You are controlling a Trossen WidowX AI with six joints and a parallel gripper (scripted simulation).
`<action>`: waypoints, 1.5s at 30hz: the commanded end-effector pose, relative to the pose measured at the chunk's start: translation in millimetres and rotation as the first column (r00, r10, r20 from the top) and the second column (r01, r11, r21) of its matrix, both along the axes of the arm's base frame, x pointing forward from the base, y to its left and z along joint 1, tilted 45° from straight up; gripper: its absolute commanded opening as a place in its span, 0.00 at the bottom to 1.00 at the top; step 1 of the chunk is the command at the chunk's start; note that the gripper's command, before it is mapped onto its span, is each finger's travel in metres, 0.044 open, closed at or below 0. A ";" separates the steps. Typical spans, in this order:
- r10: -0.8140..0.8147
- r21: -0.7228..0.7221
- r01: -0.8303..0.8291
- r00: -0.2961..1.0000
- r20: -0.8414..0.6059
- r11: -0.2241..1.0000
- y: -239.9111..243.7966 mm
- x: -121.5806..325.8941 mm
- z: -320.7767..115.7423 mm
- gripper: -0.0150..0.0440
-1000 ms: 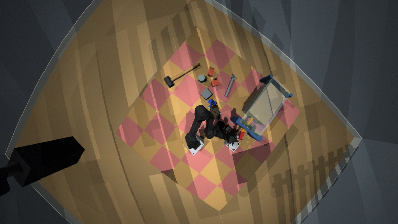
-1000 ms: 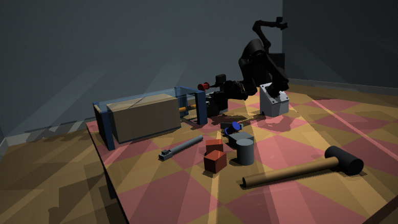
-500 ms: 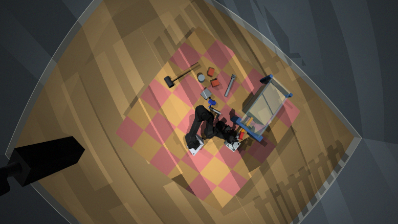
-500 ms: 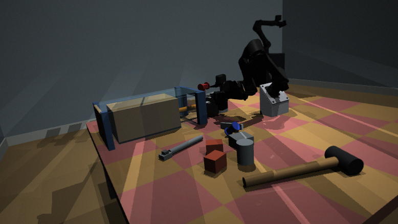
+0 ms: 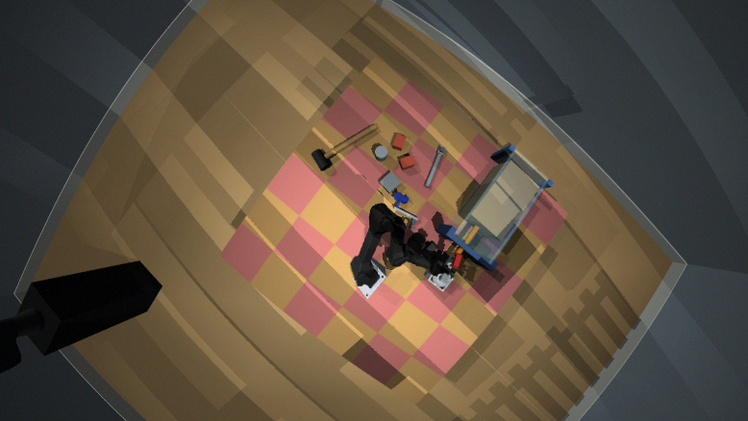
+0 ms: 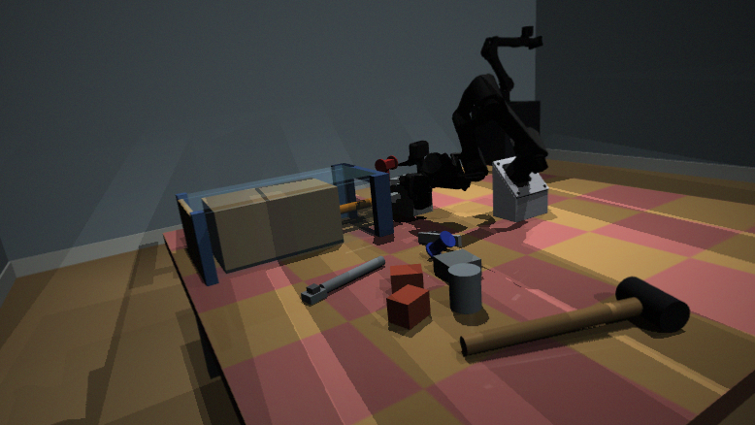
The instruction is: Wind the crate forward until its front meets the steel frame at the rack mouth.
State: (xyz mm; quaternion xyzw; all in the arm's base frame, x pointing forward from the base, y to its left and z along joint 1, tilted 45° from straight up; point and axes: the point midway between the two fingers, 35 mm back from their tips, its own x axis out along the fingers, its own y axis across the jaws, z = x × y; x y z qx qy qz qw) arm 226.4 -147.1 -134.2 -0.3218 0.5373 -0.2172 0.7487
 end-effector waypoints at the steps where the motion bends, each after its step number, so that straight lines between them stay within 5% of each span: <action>1: 0.001 0.015 -0.001 1.000 -0.001 1.000 1.9 -0.9 -2.8 0.66; 45: 0.000 -0.001 0.000 1.000 0.001 1.000 -4.9 2.4 6.1 0.66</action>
